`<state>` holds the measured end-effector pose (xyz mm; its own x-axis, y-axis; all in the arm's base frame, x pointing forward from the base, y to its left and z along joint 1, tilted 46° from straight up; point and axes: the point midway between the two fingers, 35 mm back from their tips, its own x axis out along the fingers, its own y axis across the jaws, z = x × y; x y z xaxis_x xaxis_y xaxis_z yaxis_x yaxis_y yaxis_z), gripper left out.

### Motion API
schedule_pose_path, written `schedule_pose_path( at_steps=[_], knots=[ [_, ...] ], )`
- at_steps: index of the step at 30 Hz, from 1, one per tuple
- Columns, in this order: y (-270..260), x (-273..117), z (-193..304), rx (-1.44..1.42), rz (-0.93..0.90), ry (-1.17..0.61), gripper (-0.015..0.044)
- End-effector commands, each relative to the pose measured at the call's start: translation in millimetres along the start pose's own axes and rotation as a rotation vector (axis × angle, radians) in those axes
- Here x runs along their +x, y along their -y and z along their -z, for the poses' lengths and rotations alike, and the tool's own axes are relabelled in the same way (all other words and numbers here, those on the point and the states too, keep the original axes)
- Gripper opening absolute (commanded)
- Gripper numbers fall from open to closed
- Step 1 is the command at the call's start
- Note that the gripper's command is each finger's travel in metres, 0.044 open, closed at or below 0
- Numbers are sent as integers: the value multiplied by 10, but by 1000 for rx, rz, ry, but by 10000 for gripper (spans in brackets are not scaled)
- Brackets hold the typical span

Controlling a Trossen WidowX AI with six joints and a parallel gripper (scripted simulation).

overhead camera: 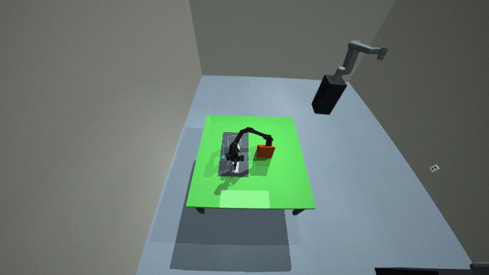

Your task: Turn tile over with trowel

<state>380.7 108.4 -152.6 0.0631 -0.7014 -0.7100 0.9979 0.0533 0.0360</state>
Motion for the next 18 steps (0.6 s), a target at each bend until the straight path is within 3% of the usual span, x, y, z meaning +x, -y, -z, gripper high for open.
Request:
schedule_pose_path(
  at_steps=[1, 10, 17, 18],
  knots=[
    [4, 7, -6, -127, 2, 4, 130],
    [4, 7, -7, -385, 2, 4, 130],
    [4, 7, -7, -404, 2, 4, 130],
    [4, 7, -7, -404, 2, 4, 156]
  ],
)
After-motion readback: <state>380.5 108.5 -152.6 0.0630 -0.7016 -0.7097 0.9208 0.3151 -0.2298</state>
